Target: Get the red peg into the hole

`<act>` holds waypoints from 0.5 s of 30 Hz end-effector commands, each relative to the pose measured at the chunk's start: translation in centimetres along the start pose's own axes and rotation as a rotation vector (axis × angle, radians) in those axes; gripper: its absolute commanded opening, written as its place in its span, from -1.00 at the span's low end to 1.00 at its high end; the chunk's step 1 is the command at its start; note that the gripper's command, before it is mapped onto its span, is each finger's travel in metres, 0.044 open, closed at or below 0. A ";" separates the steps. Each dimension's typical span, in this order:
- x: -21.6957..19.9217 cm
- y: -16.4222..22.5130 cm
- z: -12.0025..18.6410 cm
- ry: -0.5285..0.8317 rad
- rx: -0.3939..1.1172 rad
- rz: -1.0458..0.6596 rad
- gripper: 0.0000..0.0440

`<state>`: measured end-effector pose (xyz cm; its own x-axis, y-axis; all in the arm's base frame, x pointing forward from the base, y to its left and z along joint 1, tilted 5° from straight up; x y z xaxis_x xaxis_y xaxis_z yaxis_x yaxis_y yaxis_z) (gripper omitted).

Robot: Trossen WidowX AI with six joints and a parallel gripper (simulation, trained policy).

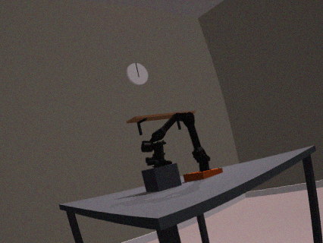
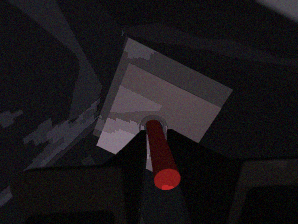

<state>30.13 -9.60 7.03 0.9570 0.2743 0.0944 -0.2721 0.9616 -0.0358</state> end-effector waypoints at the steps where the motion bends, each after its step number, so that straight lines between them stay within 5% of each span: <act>1: 0.2 -0.2 -0.4 0.011 0.003 0.019 -0.41; 15: 1.2 -1.3 2.0 -0.065 0.108 -0.007 -0.11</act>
<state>30.95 -10.15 8.13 0.9550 0.2692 0.1243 -0.2770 0.9595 0.0506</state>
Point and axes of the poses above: the point midway between the two fingers, 35 mm back from their tips, its own z axis back along the fingers, its own x axis across the jaws, y = z × x, the point moved 2 cm from there along z, back along the fingers, and after that the axes turned 1 degree about z, right-handed, at the moved point
